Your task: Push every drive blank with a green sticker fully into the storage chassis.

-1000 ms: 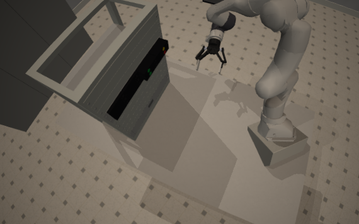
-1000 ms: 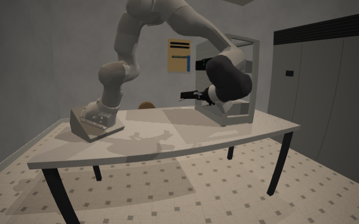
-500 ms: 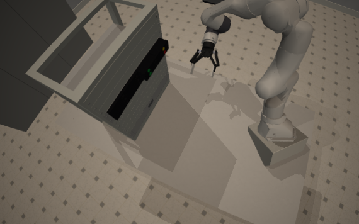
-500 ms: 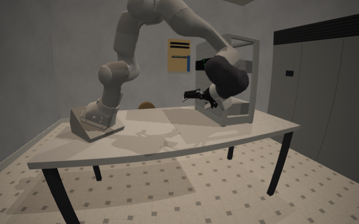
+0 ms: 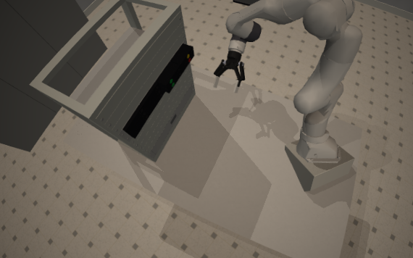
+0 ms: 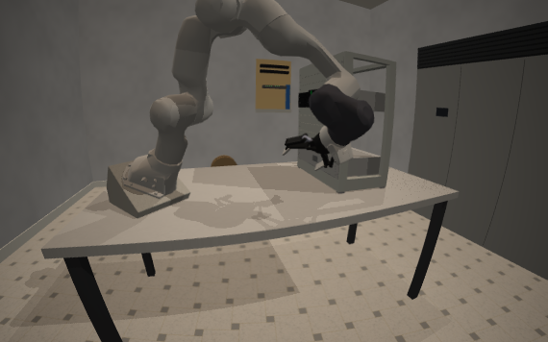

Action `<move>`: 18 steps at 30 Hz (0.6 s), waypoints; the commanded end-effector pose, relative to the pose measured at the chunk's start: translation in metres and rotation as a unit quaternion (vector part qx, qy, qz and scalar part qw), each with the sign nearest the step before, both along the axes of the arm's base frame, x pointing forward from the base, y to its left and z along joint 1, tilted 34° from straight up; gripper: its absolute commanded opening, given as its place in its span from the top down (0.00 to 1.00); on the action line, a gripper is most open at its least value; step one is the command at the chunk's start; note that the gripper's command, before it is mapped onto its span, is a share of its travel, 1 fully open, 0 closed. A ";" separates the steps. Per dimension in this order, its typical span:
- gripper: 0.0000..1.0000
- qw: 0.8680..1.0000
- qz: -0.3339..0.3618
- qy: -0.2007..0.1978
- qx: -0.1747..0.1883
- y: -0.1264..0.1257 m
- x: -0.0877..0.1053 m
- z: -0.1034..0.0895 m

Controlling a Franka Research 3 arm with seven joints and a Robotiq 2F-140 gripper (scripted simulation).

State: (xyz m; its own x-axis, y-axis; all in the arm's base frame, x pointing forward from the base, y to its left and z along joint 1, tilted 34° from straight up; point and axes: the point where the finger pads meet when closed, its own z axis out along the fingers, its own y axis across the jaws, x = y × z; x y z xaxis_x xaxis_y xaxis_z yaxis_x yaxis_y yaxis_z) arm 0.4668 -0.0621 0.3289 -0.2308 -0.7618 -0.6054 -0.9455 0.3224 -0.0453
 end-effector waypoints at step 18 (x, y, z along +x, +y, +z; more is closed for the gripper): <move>0.00 0.986 -0.161 0.037 -0.018 0.017 0.045 -0.010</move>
